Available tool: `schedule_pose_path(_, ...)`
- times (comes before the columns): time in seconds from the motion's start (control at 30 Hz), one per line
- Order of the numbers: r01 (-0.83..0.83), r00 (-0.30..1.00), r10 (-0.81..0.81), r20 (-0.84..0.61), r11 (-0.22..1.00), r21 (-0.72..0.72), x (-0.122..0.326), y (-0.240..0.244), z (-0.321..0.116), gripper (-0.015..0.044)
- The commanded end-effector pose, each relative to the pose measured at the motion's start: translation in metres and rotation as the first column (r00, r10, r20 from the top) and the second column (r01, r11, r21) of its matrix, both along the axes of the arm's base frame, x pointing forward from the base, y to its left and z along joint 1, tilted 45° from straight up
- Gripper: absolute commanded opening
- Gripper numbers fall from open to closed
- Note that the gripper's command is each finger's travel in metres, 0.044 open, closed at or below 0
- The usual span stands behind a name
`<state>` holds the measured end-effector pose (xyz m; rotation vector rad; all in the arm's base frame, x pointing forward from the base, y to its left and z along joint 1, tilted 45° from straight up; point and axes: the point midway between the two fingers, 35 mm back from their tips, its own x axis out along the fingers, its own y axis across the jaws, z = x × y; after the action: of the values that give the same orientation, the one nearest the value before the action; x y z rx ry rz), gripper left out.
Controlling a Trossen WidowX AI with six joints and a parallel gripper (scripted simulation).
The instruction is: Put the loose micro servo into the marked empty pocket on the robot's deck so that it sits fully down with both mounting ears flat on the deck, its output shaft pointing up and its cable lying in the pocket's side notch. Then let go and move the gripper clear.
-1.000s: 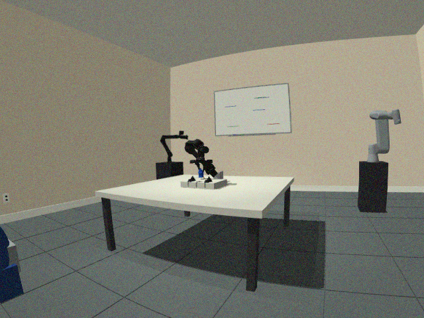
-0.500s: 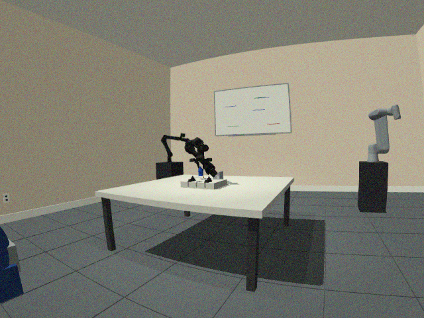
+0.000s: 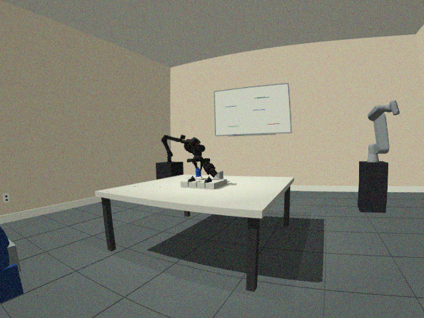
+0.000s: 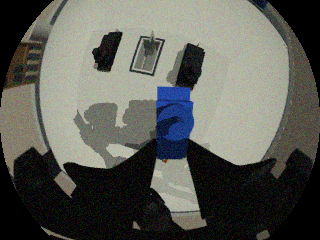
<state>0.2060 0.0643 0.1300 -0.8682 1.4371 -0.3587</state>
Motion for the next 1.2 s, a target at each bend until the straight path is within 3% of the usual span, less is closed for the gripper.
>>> schedule_pose_path(0.0, 0.015, 1.000, -0.015, 0.024, 1.000, 0.005, 0.006, 0.003, 0.002, 0.0000)
schedule_pose_path(0.73, 0.003, 1.000, -0.003, 0.012, 1.000, 0.006, 0.004, 0.050, -0.045, 0.0000)
schedule_pose_path(1.17, -0.290, 0.922, 0.274, -0.273, 0.957, -0.016, 0.004, 0.050, -0.045, 0.0000)
